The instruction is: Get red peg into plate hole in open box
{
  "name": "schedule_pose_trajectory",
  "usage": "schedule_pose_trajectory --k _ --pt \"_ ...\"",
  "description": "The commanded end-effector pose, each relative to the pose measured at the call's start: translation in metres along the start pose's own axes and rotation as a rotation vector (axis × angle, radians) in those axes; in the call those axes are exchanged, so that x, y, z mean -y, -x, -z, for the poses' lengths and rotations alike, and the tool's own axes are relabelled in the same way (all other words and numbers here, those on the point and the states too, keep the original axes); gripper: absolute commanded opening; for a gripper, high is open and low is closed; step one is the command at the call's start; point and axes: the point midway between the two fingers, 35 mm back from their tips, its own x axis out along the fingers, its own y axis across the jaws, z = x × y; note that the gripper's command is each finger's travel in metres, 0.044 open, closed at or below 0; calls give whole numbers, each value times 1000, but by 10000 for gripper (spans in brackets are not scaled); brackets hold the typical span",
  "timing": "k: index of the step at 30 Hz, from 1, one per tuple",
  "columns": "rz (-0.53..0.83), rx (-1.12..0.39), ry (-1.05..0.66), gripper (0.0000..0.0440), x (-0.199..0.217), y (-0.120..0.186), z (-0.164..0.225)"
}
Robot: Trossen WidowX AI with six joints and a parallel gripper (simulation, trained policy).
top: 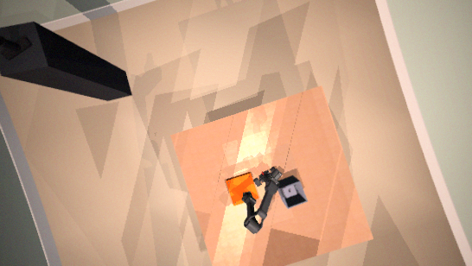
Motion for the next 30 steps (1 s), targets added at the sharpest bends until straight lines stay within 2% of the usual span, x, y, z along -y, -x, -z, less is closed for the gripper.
schedule_pose_trajectory --k 1,17,30 --pt "-44 -29 -5 0 -10 10 6" --pt "-235 -86 16 0 -43 78 11" --pt "-370 -13 39 0 -59 144 -20"
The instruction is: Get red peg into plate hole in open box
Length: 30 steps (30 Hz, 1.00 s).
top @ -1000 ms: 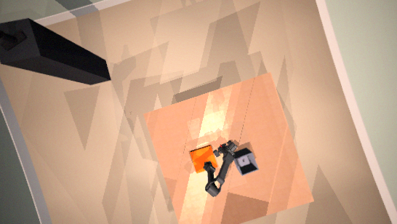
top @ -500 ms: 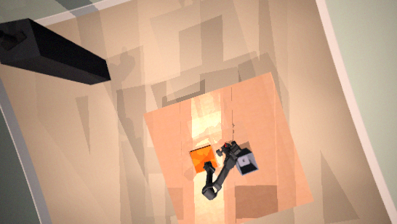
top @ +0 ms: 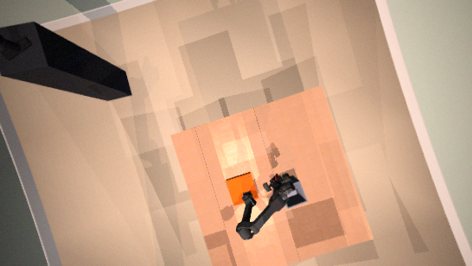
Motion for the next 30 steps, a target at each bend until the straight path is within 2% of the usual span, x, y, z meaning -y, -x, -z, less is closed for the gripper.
schedule_pose_trajectory --k 1,12,30 --pt "-24 31 7 0 -8 14 -11" --pt "-26 130 -11 0 -16 35 -55" --pt "55 199 -58 0 -14 39 -114"
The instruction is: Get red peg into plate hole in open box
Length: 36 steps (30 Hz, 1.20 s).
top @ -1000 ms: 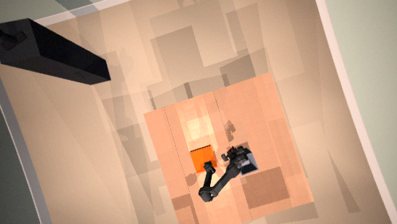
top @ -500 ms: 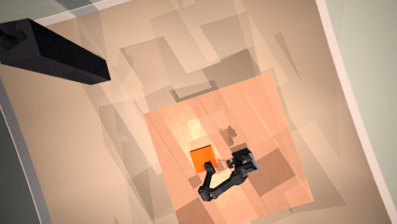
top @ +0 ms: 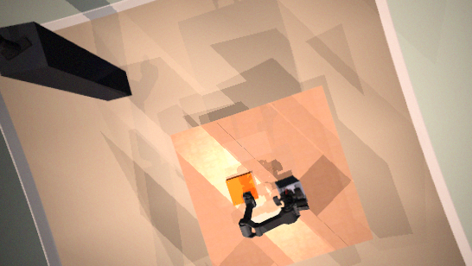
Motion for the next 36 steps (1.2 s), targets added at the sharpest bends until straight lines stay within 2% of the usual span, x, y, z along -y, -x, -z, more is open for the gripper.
schedule_pose_trajectory --k 1,16,36 --pt "15 10 -1 0 -1 -1 -10" --pt "77 6 -8 0 -3 -22 -44" --pt "126 -44 12 0 -2 -76 -65"
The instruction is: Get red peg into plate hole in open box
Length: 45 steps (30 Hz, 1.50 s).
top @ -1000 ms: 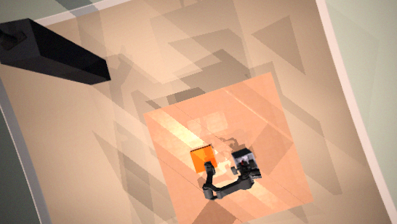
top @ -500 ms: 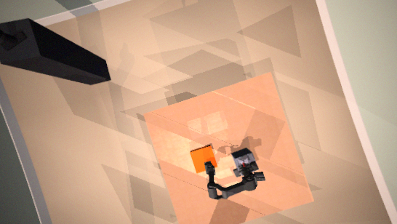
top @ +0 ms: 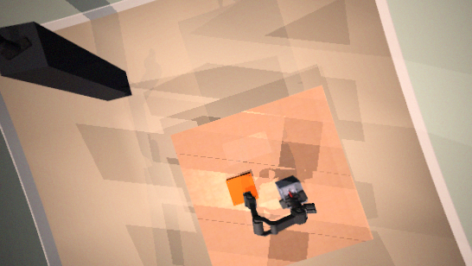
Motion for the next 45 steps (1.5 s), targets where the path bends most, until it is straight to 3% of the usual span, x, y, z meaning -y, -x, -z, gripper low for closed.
schedule_pose_trajectory --k 1,16,22,24,30,45 --pt "5 -14 11 0 0 -10 -1" --pt "30 -25 70 3 -4 -47 -7" --pt "56 -25 89 110 -4 -55 -10" --pt "56 -38 89 112 -5 -55 -8" --pt "54 -78 78 114 -9 -48 -13" --pt "-57 -204 28 189 -31 -9 -21"
